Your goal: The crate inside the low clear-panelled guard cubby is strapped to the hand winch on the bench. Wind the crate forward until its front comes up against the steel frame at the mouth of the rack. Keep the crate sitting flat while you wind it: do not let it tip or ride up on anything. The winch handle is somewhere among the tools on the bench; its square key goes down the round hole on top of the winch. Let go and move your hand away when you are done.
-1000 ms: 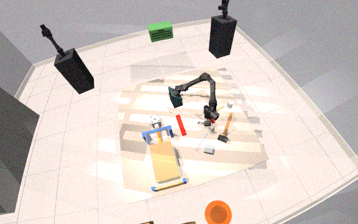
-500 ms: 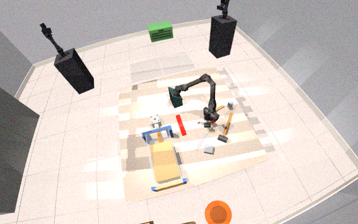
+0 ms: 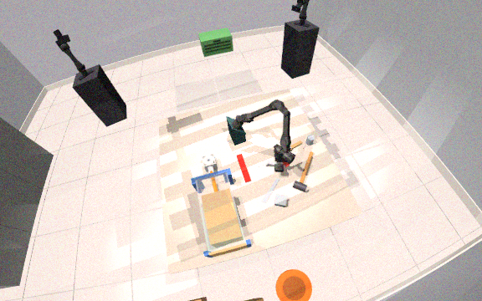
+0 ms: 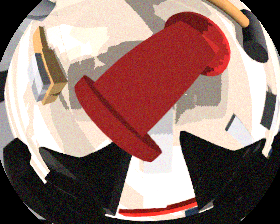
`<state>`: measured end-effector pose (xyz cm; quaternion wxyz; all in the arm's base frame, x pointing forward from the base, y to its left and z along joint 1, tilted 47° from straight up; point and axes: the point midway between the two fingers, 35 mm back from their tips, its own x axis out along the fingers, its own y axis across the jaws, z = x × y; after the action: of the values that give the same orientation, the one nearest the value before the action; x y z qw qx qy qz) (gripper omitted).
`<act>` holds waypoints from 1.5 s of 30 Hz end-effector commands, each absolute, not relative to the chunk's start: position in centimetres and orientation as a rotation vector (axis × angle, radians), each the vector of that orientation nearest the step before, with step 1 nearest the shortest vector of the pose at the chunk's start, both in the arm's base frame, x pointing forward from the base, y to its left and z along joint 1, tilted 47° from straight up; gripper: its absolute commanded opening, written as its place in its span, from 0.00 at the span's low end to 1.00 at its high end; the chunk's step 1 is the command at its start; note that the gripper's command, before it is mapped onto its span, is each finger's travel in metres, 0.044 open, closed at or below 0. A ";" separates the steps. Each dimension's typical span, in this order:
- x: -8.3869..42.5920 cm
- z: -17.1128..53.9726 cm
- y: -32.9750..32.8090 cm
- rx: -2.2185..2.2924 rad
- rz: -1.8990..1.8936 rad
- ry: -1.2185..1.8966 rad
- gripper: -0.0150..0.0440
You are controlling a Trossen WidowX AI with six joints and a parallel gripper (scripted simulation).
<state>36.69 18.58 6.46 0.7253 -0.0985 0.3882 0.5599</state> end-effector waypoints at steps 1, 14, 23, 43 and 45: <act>36.7 6.5 18.6 -0.218 1.236 0.855 0.47; 36.7 6.5 18.6 -0.218 1.236 0.855 0.25; 36.8 11.5 12.8 -0.256 1.226 0.900 0.25; 37.2 10.1 3.6 0.007 0.981 1.140 0.25; 37.2 9.9 3.3 0.021 0.969 1.149 0.25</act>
<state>37.21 3.97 10.43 0.7292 0.0010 0.5146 0.4511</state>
